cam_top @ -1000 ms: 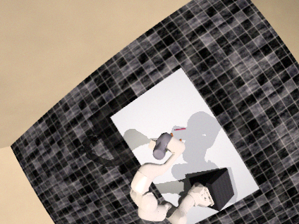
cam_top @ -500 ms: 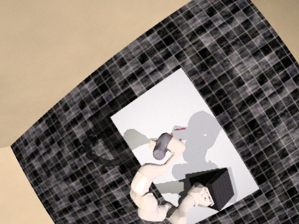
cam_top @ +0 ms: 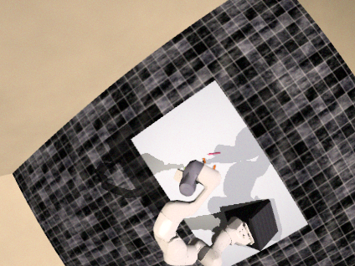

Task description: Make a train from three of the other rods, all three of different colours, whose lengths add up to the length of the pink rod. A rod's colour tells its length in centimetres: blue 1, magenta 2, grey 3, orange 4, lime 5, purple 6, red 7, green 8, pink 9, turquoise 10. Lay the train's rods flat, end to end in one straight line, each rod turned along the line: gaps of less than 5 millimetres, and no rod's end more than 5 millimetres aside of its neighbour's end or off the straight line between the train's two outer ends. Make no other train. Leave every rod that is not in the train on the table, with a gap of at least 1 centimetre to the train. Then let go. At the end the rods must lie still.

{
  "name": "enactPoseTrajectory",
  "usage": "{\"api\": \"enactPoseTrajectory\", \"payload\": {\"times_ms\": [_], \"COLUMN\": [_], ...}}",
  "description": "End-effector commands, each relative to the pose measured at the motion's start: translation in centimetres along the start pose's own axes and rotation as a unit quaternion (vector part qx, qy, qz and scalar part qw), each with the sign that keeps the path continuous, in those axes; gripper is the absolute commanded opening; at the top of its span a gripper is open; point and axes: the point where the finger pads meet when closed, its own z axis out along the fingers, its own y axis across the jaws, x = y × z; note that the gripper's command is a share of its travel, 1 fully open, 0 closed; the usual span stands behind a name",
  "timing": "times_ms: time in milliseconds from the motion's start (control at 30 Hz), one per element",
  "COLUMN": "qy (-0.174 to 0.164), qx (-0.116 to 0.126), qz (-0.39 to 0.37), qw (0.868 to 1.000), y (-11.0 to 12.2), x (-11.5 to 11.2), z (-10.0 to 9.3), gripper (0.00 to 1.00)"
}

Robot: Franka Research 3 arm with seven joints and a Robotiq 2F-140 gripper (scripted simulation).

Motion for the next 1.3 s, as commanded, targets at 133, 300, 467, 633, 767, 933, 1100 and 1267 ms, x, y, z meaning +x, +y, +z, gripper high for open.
{"api": "enactPoseTrajectory", "payload": {"times_ms": [133,300,467,633,767,933,1100,1267], "qy": [-0.012,-0.012,-0.007,-0.005,-0.005,-0.004,-0.004,-0.005], "qx": [0.009,0.009,0.012,0.013,0.013,0.014,0.014,0.013], "qz": [0.009,0.009,-0.083,-0.126,-0.160,-0.200,-0.232,-0.275], "qw": [1.000,1.000,0.996,0.992,0.987,0.980,0.973,0.961], "y": [-0.6,-0.6,-3.8,-5.2,-6.3,-7.6,-8.5,-9.8], "x": [-0.7,-0.7,-2.7,-3.8,-4.7,-5.9,-6.9,-8.3], "z": [-0.8,-0.8,-1.4,-1.6,-1.6,-1.7,-1.7,-1.6], "gripper": [0.03,0.03,0.03,0.03,0.03,0.03,0.03,0.03]}}
